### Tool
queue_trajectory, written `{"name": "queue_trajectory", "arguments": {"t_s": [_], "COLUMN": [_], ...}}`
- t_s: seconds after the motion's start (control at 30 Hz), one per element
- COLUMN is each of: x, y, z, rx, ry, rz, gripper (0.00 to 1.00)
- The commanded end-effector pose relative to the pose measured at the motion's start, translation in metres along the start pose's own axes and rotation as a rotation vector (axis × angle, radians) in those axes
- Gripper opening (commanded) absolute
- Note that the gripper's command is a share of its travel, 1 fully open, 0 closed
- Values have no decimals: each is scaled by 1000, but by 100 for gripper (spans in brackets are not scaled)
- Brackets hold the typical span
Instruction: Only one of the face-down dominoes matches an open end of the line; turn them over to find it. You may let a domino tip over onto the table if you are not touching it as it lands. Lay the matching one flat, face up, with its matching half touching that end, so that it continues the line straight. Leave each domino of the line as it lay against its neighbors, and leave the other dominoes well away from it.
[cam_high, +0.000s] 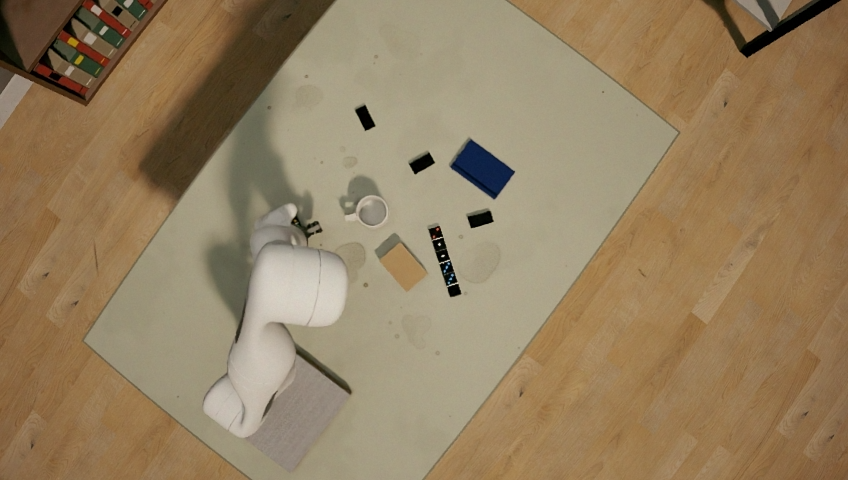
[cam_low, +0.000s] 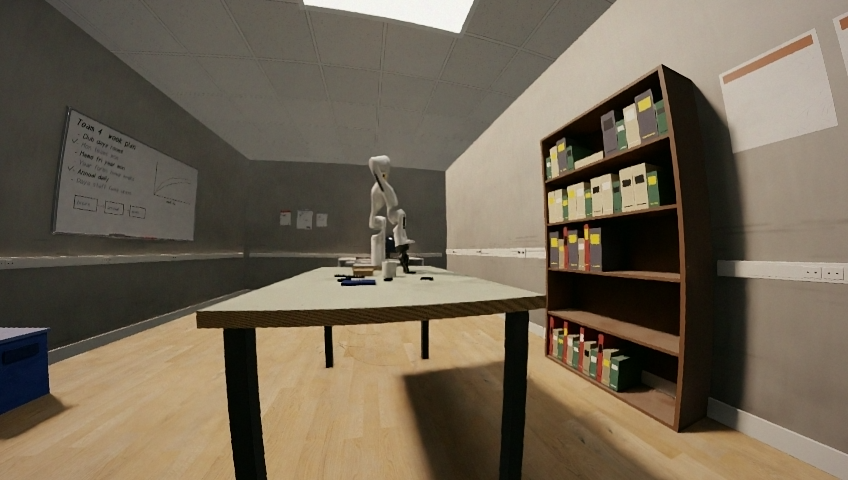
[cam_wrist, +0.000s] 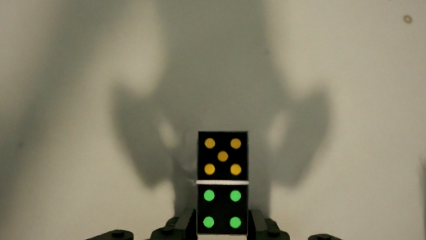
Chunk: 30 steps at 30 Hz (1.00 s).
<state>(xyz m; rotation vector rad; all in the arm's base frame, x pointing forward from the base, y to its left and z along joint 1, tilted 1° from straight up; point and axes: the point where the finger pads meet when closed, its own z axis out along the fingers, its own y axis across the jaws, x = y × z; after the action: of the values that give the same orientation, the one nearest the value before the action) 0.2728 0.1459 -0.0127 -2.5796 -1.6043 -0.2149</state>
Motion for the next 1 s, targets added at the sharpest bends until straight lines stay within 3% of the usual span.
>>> {"name": "queue_trajectory", "arguments": {"t_s": [0.0,0.83,0.87,0.97], "x": [0,0,0,0], "y": [0,0,0,0], "z": [0,0,0,0], "rx": [0,0,0,0], "ry": [-1,-1,-1,-1], "rz": [0,0,0,0], "gripper": [35,35,49,49]}}
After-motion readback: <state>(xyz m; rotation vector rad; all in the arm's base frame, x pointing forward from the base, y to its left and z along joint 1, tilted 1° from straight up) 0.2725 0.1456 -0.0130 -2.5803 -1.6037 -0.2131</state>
